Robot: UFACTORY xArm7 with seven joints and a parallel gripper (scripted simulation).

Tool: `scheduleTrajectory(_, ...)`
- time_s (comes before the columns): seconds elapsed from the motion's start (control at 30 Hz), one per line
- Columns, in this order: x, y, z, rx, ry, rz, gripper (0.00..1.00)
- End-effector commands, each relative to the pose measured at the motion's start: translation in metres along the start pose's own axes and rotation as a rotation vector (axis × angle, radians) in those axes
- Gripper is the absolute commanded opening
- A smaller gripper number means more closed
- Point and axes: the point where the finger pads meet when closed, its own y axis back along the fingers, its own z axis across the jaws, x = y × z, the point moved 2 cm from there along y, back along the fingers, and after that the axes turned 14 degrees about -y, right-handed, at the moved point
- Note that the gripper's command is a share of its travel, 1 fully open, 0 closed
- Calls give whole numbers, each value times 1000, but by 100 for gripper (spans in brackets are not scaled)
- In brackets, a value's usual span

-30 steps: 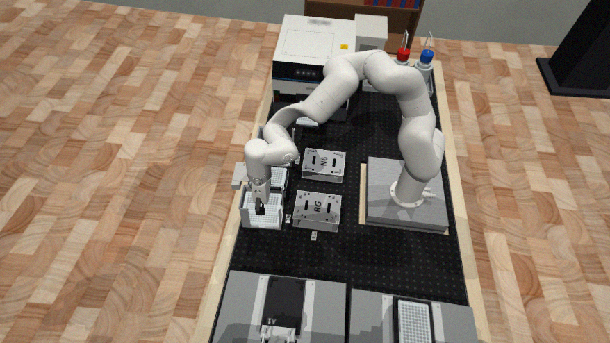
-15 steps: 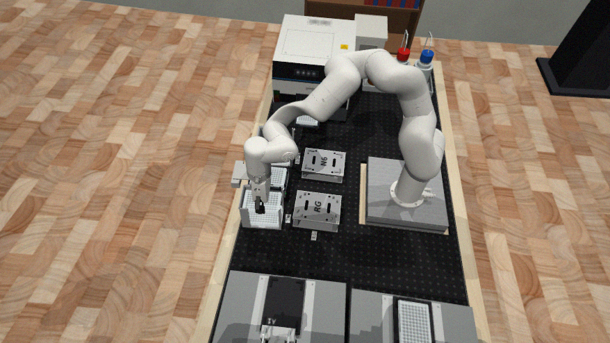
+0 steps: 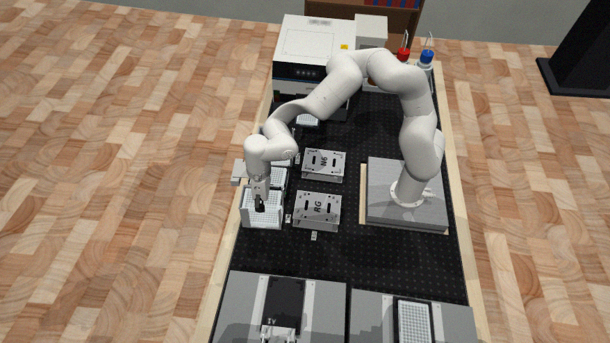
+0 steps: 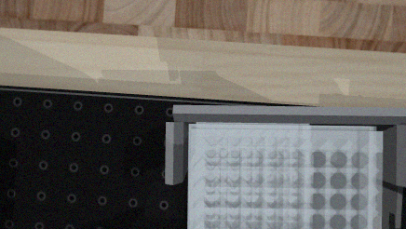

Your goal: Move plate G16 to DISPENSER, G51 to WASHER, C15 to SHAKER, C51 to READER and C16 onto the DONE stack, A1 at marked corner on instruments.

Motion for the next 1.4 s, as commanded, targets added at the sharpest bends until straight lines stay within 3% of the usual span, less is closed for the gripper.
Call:
scheduleTrajectory(0.0, 1, 4, -1, 2, 0, 5, 0)
scheduleTrajectory(1.37, 1, 29, -1, 2, 0, 5, 0)
